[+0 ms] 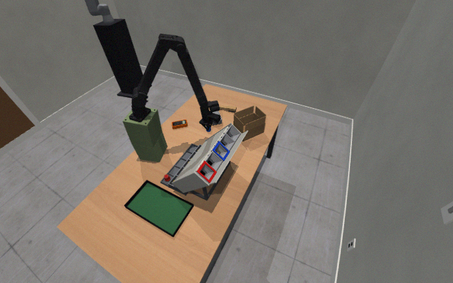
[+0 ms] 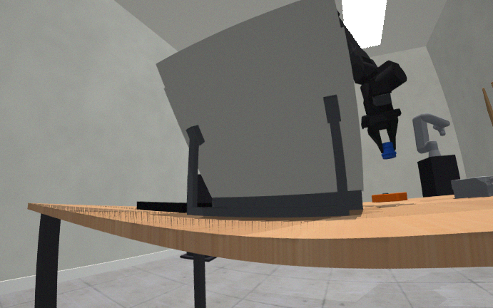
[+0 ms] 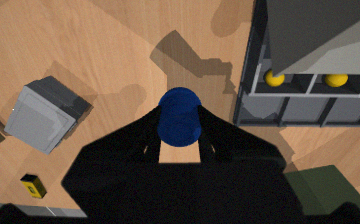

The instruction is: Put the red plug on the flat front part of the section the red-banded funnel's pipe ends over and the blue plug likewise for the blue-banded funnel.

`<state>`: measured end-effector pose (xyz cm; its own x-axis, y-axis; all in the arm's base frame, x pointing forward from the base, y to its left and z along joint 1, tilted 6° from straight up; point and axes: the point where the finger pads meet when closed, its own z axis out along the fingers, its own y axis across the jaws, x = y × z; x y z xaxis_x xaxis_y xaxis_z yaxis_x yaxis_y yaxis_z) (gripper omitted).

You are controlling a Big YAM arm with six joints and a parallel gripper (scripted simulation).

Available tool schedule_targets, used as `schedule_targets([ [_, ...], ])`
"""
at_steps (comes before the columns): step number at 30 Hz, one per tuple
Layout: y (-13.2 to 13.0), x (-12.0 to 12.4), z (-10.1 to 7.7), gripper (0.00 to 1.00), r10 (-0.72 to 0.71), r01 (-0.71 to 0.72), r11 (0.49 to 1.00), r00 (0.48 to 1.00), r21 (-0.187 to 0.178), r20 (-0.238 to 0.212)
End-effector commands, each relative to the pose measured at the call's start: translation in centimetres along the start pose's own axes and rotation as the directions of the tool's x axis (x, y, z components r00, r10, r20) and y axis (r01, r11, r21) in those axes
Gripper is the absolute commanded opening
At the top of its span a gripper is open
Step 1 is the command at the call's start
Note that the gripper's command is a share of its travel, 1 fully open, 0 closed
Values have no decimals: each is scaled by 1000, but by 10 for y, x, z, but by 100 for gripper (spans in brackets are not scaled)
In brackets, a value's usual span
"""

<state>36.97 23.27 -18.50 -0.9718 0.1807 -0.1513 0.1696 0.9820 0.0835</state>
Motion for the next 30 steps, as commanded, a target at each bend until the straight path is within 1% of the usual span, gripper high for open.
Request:
schedule_targets([
  [1, 2, 6, 6, 0, -6, 6, 1000, 1000, 4, -2],
  [15, 2, 10, 8, 0, -19, 20, 999, 999, 39, -40],
  [30, 4, 7, 8, 0, -9, 10, 1000, 1000, 26, -28],
])
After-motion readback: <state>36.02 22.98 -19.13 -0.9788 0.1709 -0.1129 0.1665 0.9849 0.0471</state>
